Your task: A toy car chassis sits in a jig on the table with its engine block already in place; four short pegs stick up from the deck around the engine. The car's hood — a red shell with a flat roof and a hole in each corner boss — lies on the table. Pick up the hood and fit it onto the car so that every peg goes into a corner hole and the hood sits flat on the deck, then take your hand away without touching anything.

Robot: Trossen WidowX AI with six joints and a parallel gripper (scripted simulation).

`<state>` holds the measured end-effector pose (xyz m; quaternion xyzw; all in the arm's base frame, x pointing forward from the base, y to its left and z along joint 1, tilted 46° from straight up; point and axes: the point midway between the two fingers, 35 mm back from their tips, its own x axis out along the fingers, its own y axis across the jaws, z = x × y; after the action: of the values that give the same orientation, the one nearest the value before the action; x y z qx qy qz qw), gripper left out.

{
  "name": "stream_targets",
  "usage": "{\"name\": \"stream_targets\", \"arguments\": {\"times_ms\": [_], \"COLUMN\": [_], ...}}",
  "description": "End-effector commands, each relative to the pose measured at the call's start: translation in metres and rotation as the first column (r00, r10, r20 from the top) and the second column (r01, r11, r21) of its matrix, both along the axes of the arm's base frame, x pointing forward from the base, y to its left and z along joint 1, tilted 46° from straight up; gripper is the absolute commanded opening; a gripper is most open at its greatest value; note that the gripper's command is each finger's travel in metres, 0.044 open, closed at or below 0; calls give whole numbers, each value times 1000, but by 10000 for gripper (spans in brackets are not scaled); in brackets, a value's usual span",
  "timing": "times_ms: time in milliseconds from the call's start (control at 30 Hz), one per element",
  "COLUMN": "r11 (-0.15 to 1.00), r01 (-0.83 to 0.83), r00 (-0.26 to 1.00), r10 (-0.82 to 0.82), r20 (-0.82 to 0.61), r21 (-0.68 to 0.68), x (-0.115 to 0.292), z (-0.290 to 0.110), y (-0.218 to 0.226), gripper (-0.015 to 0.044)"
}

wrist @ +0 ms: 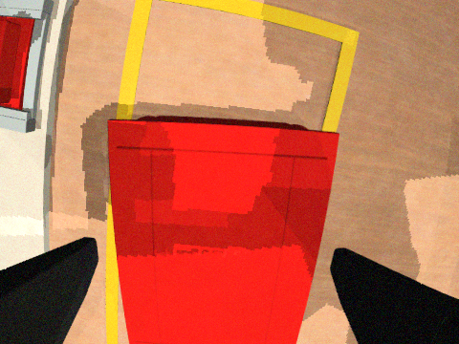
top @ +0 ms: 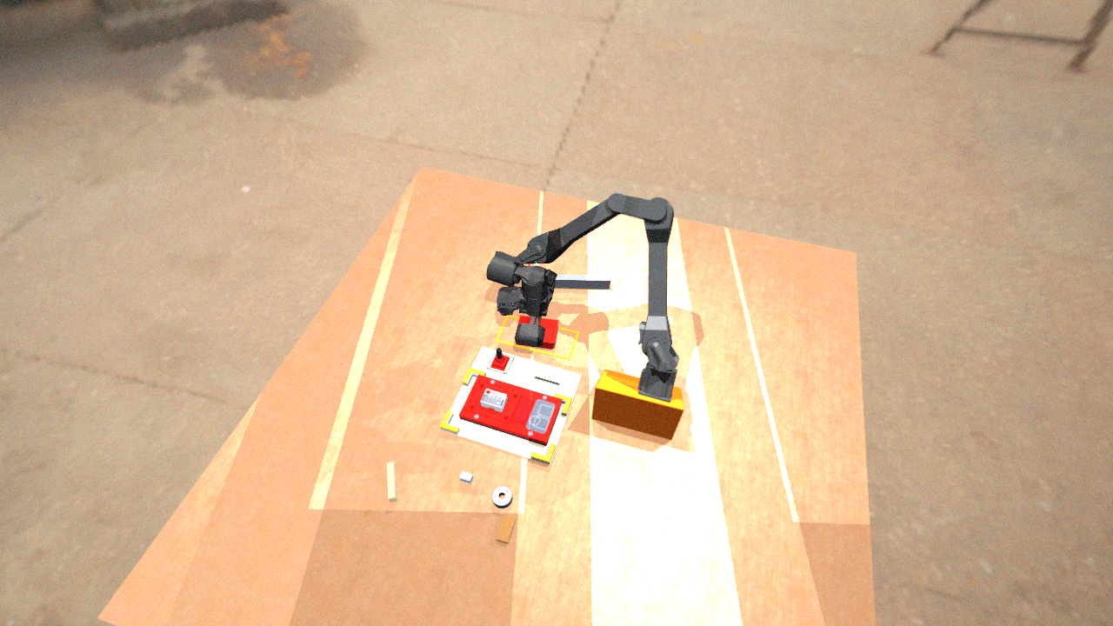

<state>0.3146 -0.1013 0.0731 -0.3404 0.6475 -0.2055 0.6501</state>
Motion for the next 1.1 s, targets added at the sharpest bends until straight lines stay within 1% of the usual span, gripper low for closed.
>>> {"name": "stream_targets", "arguments": {"times_ms": [0,567,700,1000,1067], "r11": [1000,1000,1000,1000,1000], "r01": [-5,-5,1,1,0], "r00": [1000,1000,1000,1000,1000], "r10": [5,5,-1,-1,0], "r20": [-4,-4,0,0,-1], "r21": [-3,-4,-2,-2,-1], "x": [0,0,0,0,0], "z": [-1,-7,-6,-6,-6], "y": [-1,-7,-7,-7,-6], "gripper": [440,440,335,275,222]}}
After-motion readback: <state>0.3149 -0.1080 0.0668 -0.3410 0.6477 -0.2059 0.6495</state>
